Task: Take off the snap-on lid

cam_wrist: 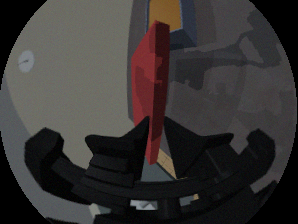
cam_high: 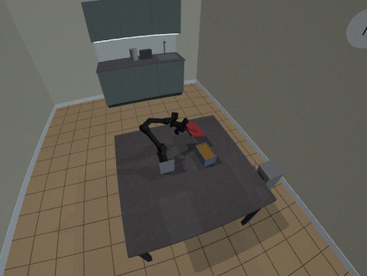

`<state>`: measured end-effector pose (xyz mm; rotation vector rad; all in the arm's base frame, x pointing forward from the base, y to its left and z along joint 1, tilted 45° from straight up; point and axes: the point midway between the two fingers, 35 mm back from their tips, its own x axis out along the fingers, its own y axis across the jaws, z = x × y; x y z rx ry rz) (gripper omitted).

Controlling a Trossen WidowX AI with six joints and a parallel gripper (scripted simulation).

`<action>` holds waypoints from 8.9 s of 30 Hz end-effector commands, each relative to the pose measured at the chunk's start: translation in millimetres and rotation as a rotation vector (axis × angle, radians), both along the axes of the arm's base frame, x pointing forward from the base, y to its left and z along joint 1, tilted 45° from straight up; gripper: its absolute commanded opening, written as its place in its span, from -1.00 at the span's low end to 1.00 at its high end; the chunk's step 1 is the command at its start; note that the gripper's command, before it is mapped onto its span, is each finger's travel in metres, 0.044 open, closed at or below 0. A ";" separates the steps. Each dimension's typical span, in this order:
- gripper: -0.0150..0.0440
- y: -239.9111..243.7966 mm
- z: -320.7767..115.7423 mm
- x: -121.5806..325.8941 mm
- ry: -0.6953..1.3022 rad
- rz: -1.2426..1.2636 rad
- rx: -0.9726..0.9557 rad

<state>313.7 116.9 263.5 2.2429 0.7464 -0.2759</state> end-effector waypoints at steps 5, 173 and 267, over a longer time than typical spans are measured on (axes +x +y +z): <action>-0.49 2.5 -2.7 1.8 -0.005 -0.012 0.003; 0.40 89.2 -88.8 10.8 -0.004 -0.012 0.010; 1.00 40.5 -46.2 -88.5 0.000 -0.012 0.010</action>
